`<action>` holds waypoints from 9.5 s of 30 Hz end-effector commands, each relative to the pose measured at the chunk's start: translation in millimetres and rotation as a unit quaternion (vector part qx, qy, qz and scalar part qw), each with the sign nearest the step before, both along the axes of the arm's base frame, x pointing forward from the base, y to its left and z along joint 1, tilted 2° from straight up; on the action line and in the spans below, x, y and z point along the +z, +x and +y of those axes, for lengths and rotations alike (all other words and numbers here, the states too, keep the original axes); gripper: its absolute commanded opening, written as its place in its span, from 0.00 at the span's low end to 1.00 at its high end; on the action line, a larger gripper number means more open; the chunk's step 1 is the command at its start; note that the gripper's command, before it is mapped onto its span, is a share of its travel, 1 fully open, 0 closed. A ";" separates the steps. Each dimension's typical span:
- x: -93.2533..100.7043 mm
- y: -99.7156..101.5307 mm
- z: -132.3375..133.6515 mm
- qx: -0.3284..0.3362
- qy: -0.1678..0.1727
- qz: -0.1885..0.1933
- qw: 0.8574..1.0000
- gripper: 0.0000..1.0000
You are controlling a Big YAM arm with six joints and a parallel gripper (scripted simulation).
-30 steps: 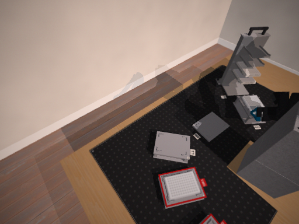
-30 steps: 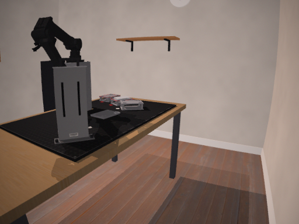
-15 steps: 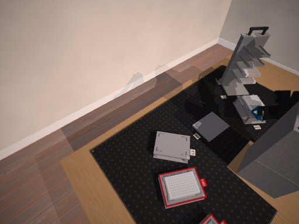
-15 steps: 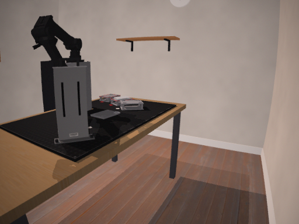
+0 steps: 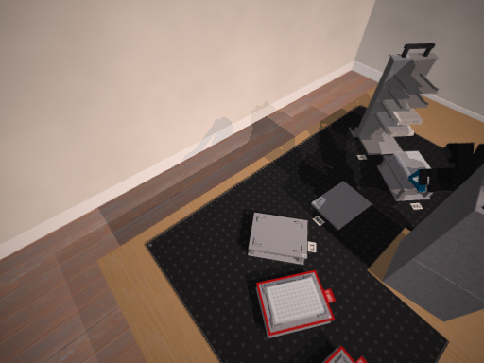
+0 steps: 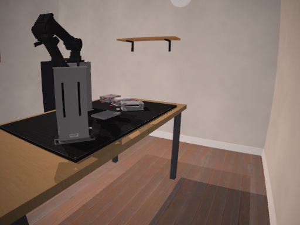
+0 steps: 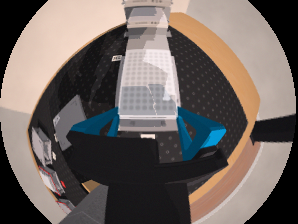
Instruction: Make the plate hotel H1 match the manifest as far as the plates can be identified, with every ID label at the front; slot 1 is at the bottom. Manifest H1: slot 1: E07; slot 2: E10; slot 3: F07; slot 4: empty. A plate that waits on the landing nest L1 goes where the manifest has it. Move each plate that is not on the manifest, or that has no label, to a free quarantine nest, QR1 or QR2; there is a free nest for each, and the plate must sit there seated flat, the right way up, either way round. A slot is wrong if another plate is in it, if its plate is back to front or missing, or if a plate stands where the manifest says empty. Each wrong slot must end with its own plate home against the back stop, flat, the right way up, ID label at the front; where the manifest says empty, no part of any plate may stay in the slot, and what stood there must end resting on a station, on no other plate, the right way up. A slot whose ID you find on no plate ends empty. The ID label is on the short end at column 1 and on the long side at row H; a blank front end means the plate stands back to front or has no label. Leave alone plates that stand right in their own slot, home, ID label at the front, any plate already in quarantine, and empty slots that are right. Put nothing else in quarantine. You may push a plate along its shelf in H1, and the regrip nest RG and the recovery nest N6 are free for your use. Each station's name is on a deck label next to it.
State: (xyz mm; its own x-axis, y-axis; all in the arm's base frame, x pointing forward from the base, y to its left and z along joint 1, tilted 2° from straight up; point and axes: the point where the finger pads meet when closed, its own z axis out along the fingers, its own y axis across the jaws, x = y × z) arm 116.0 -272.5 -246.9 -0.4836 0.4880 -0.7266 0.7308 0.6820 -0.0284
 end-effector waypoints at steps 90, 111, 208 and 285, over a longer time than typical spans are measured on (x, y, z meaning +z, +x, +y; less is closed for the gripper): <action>90.2 -0.8 15.1 0.003 0.010 0.000 1.000 0.86; 107.1 -0.2 15.7 0.003 0.010 -0.001 1.000 0.86; 158.6 14.3 -9.4 0.002 -0.007 -0.005 1.000 0.86; 164.3 62.9 -60.9 0.002 -0.010 -0.008 1.000 0.86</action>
